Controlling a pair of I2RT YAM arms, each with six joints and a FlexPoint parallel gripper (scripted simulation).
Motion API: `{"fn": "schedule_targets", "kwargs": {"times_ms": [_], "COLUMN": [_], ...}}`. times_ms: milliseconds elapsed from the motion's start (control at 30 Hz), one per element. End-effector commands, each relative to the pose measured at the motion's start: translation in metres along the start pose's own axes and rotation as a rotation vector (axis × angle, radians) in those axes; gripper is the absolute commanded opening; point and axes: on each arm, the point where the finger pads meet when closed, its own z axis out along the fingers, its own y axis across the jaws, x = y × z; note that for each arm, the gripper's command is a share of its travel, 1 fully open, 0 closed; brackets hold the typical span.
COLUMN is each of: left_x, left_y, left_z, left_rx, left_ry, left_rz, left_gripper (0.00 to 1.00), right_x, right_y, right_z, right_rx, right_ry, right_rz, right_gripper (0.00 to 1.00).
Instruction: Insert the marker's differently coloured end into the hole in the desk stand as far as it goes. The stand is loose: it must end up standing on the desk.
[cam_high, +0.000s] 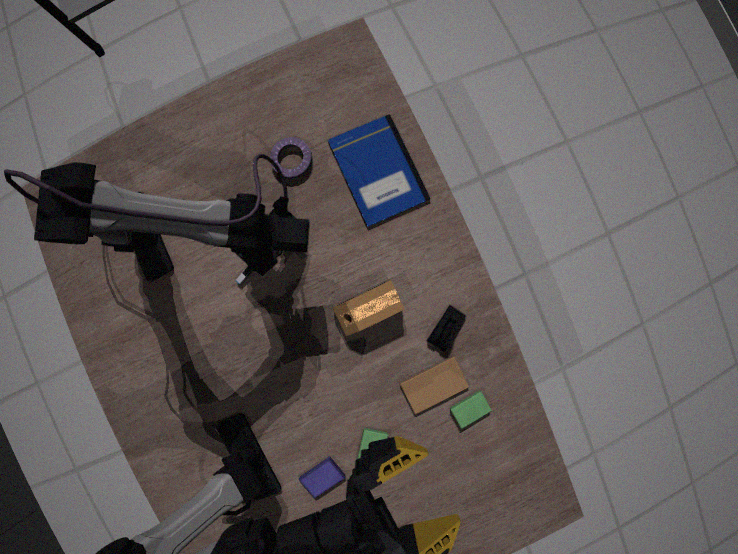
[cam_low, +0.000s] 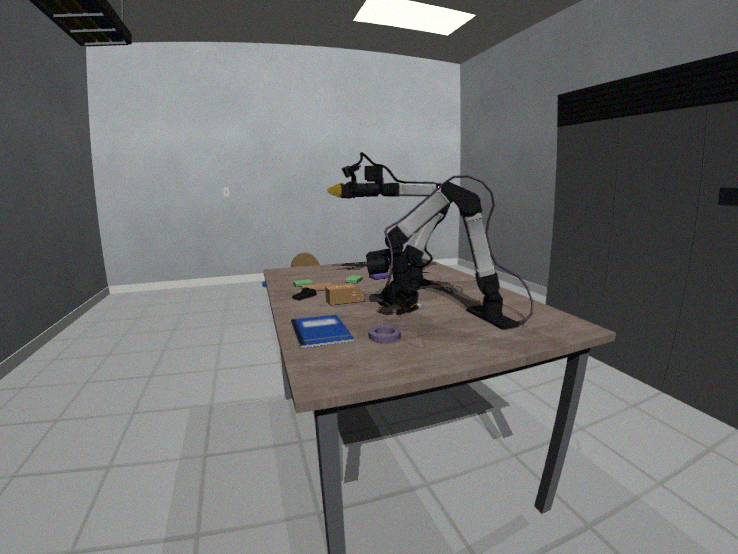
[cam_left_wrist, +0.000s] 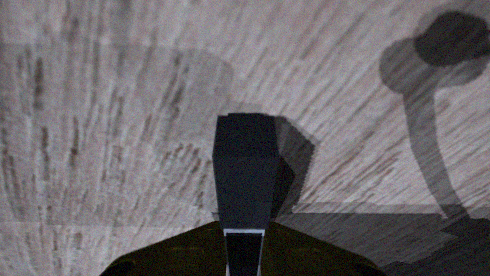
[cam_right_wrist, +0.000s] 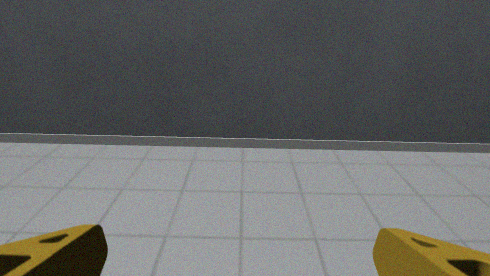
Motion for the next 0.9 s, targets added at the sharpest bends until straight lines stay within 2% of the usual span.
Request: {"fn": "schedule_targets", "kwargs": {"times_ms": [0,33,867], "left_x": [-0.001,-0.001,0.010], "left_y": [-0.008,-0.014,-0.011], "left_z": [-0.003,-0.023,-0.061], "left_rx": [0.034,0.062,0.047], "left_ry": [-0.011,-0.035,-0.048], "left_rz": [0.001,0.009,0.010], "left_gripper": [0.00,0.00,0.00], "right_x": [-0.042,-0.042,-0.042], "right_y": [0.002,0.002,0.002], "right_z": [-0.004,-0.004,-0.004], "right_rx": [0.002,0.002,0.002], "right_ry": [-0.114,-0.114,-0.114], "right_rz": [0.003,0.003,0.003], "right_gripper": [1.00,1.00,1.00]}}
